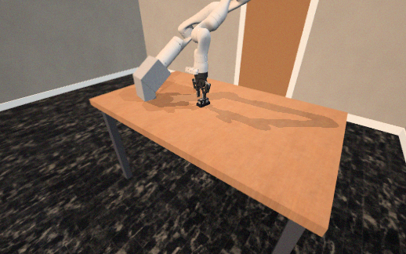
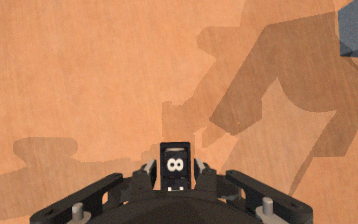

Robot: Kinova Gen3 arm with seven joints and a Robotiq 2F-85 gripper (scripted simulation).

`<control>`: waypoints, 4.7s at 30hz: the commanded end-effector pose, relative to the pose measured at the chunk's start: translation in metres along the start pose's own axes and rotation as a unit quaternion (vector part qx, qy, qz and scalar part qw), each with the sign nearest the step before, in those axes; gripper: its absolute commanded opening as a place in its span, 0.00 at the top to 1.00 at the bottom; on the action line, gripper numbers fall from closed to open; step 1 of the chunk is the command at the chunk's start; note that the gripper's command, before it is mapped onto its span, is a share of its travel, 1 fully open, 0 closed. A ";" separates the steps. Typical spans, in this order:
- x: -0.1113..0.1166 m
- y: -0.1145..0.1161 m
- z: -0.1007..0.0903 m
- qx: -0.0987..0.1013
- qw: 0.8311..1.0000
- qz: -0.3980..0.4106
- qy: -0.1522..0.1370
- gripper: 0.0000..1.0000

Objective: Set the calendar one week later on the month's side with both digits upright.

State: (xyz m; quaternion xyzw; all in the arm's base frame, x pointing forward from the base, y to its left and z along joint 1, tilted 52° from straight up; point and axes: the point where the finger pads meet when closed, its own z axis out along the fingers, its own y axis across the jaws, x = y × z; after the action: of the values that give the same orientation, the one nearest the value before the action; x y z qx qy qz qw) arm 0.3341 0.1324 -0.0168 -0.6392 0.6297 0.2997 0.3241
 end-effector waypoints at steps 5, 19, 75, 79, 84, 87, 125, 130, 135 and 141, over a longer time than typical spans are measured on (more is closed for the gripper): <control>0.000 -0.001 -0.001 0.001 1.000 0.000 0.000 0.54; 0.000 -0.001 -0.001 0.001 1.000 0.000 0.000 0.54; 0.000 -0.001 0.028 0.001 1.000 0.000 0.000 0.54; 0.000 -0.001 0.028 0.001 1.000 0.000 0.000 0.54; 0.000 -0.001 0.028 0.001 1.000 0.000 0.000 0.54; 0.000 -0.001 0.028 0.001 1.000 0.000 0.000 0.54; 0.000 -0.001 0.028 0.001 1.000 0.000 0.000 0.74; 0.000 -0.001 0.028 0.001 1.000 0.000 0.000 0.74; 0.000 -0.001 0.028 0.001 1.000 0.000 0.000 0.74; 0.000 -0.001 0.028 0.001 1.000 0.000 0.000 0.74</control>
State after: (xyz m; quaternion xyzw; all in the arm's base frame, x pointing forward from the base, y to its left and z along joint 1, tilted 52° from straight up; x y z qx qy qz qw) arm 0.3350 0.1547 -0.0342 -0.6391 0.6299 0.2995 0.3241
